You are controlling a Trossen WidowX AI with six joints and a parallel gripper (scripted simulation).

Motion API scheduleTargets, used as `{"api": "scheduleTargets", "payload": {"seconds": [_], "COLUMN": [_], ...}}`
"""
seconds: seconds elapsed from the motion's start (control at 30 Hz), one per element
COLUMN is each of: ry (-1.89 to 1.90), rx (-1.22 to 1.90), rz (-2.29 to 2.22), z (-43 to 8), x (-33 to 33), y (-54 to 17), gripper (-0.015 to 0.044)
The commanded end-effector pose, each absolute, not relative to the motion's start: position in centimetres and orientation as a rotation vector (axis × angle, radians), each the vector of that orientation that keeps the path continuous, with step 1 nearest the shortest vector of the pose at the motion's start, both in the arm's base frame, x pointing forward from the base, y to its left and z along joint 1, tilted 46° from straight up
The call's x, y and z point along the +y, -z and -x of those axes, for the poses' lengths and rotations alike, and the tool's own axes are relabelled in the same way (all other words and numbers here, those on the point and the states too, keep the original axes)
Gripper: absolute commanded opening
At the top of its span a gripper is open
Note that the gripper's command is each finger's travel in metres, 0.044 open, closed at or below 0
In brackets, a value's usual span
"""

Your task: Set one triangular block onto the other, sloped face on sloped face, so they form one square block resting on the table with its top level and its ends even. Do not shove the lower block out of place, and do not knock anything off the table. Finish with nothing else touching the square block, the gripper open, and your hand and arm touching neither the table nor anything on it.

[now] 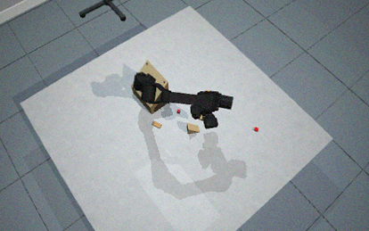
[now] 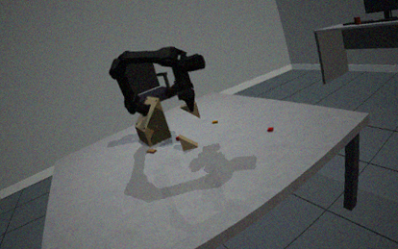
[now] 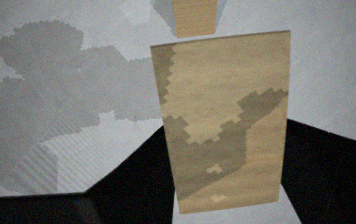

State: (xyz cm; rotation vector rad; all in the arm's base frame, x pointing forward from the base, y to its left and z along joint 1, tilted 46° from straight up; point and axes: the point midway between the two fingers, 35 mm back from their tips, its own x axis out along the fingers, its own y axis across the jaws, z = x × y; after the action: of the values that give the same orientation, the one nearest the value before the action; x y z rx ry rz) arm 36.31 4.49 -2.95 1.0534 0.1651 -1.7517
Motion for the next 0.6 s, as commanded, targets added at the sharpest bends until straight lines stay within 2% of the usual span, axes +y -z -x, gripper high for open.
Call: {"api": "scheduleTargets", "payload": {"seconds": [0.0,0.57], "ry": [1.755,1.755], "rx": [0.152,0.150], "rz": [-1.053,-1.050], "z": [-36.1,-34.2], "x": [5.2,-0.8], "y": [3.6,6.5], "gripper": [0.0000,0.0000]}}
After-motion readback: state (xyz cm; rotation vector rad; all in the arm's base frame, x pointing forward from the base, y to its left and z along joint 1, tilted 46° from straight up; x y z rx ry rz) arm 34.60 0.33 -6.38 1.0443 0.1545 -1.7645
